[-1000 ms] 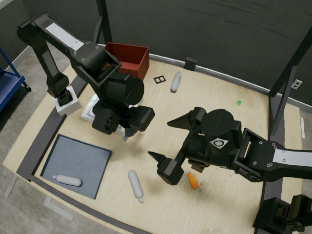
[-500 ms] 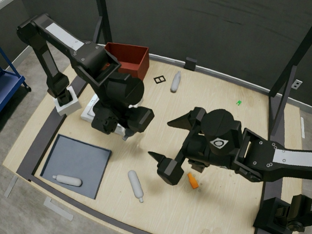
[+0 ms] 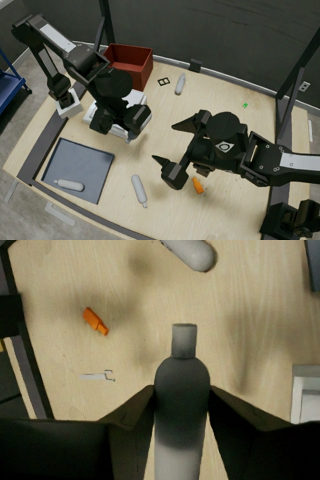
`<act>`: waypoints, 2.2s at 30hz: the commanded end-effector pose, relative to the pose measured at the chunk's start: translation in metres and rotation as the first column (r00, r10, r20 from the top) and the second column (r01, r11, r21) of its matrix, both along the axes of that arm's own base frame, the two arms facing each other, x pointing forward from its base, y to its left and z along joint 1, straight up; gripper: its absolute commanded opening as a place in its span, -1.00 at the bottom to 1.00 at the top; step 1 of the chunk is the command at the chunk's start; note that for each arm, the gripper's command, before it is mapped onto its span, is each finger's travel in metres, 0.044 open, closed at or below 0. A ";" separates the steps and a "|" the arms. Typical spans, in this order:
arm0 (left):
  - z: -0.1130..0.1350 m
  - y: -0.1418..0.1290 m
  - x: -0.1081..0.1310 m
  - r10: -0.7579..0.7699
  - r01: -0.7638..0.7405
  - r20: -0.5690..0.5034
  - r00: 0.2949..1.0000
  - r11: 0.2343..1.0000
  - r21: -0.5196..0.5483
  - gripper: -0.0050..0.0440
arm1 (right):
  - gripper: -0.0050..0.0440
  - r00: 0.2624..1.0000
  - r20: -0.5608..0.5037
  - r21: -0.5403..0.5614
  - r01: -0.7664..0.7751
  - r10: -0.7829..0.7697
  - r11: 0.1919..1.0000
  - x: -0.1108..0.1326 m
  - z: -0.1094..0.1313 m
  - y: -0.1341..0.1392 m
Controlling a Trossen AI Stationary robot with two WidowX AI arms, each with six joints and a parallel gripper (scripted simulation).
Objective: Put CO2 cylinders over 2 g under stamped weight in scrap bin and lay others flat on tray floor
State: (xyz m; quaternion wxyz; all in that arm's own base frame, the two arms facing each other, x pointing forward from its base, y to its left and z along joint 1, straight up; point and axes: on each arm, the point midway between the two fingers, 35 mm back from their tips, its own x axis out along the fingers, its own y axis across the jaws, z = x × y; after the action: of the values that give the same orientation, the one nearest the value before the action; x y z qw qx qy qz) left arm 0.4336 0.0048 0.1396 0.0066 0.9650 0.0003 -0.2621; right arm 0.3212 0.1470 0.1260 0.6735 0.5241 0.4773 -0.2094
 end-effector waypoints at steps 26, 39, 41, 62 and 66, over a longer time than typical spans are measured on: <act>0.010 0.000 0.002 -0.002 0.002 0.026 1.000 1.000 0.004 1.00 | -1.00 0.883 0.465 0.223 -0.050 -0.061 0.974 -0.008 -0.023 -0.004; 0.010 0.000 0.002 -0.002 0.002 0.026 1.000 1.000 0.004 1.00 | -1.00 0.807 0.582 0.277 -0.086 -0.096 0.957 -0.004 -0.034 -0.002; 0.010 0.000 0.002 -0.002 0.002 0.026 1.000 1.000 0.004 1.00 | -1.00 0.807 0.582 0.277 -0.086 -0.096 0.957 -0.004 -0.034 -0.002; 0.010 0.000 0.002 -0.002 0.002 0.026 1.000 1.000 0.004 1.00 | -1.00 0.585 0.787 0.368 -0.190 -0.196 0.910 0.007 0.004 0.003; 0.010 0.000 0.002 -0.002 0.002 0.026 1.000 1.000 0.004 1.00 | -1.00 0.585 0.787 0.368 -0.190 -0.196 0.910 0.007 0.004 0.003</act>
State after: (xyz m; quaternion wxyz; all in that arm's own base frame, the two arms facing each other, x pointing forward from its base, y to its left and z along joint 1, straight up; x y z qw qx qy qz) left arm 0.4336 0.0048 0.1396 0.0066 0.9650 0.0003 -0.2621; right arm 0.3260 0.1495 0.1213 0.6929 0.6874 0.1619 0.1452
